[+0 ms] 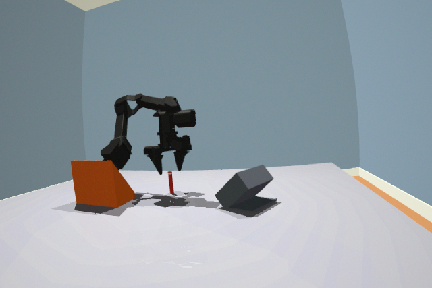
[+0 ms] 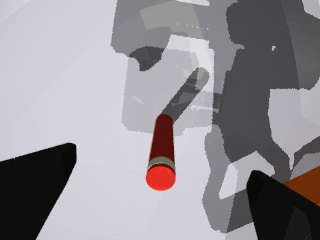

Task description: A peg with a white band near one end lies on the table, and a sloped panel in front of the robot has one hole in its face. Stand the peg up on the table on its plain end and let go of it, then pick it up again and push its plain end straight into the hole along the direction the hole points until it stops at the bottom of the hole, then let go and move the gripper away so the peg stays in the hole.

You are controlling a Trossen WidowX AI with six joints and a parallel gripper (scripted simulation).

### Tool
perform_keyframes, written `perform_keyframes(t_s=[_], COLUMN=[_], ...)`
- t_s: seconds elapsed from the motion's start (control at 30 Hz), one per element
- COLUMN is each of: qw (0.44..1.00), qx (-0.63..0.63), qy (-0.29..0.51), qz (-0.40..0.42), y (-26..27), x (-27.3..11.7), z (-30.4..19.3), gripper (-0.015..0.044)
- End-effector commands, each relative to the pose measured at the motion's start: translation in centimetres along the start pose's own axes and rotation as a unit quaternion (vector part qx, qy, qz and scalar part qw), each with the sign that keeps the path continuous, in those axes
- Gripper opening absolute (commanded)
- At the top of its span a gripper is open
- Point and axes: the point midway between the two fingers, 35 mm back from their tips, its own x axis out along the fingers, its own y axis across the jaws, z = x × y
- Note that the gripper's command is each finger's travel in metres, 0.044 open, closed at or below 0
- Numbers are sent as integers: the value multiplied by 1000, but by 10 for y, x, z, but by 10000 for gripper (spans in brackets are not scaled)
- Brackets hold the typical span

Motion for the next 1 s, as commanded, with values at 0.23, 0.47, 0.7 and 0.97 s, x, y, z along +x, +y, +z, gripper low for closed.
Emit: perform_keyframes(t_s=[0.23,0.47,0.7,0.97], qw=[1000,1000,1000,1000], qx=[-1,-1,-1,-1], qy=[-1,0,1,1], qz=[3,4,6,3], y=[1,1,2,1], x=[19,30,39,35], z=[-2,-3,-4,-3], gripper=[440,440,440,230])
